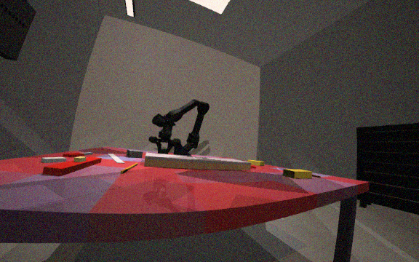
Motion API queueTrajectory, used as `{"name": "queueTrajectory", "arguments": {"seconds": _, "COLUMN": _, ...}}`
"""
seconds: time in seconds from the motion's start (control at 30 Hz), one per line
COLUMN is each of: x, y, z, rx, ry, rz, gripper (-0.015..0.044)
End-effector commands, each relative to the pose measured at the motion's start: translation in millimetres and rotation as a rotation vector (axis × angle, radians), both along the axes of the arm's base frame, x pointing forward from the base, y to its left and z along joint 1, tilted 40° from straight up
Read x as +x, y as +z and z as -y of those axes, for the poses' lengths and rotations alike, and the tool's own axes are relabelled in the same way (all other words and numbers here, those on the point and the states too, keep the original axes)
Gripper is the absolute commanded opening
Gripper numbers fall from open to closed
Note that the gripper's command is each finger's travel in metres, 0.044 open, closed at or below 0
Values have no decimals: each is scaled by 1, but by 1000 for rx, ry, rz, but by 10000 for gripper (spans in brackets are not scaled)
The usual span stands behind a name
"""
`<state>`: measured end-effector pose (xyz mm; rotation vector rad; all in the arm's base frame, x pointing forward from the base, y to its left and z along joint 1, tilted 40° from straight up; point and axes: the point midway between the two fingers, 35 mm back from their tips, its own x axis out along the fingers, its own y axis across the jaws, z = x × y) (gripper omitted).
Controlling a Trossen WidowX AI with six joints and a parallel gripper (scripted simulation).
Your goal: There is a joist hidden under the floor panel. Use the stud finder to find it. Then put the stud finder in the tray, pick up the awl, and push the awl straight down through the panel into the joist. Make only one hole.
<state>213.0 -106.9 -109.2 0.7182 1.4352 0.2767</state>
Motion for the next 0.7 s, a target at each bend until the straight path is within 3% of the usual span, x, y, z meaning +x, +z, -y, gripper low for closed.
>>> {"name": "queueTrajectory", "arguments": {"seconds": 0.0, "x": 7, "y": 13, "z": 17, "rx": -18, "ry": -3, "rz": 16, "gripper": 0}}
{"name": "queueTrajectory", "arguments": {"seconds": 0.4, "x": 12, "y": 71, "z": 61, "rx": -19, "ry": -2, "rz": 15, "gripper": 0}}
{"name": "queueTrajectory", "arguments": {"seconds": 0.67, "x": 18, "y": 75, "z": 66, "rx": -18, "ry": 8, "rz": 24, "gripper": 0}}
